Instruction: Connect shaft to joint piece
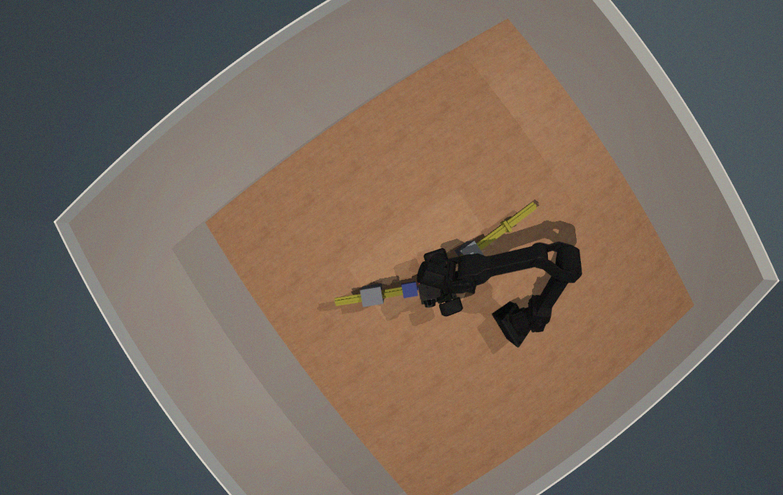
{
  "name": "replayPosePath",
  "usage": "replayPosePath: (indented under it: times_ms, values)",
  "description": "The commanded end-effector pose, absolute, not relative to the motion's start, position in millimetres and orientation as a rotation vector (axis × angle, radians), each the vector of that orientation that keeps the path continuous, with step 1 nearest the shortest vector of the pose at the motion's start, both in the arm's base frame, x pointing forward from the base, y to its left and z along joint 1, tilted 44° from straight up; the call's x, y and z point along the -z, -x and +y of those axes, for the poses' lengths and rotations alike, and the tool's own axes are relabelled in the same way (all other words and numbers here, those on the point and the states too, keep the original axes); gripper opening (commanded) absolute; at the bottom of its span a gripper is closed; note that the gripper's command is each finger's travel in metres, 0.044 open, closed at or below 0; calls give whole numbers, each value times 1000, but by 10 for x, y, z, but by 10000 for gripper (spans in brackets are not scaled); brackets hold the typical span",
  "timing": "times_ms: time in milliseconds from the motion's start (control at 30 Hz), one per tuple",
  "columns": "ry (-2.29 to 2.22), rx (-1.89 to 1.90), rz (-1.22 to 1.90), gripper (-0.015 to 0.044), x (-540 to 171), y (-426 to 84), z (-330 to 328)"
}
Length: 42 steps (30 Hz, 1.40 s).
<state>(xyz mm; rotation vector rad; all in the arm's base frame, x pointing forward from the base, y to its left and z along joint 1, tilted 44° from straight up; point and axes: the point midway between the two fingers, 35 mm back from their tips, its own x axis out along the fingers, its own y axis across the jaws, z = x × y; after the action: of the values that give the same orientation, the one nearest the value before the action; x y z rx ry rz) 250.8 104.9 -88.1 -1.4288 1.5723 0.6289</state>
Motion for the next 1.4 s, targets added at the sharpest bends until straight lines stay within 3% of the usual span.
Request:
replayPosePath:
  times_ms: [0, 1367]
  values:
    - [1435, -663, 1563, 0, 884, -2520, 1041]
    - [1441, -681, 1559, 0, 883, -2526, 1039]
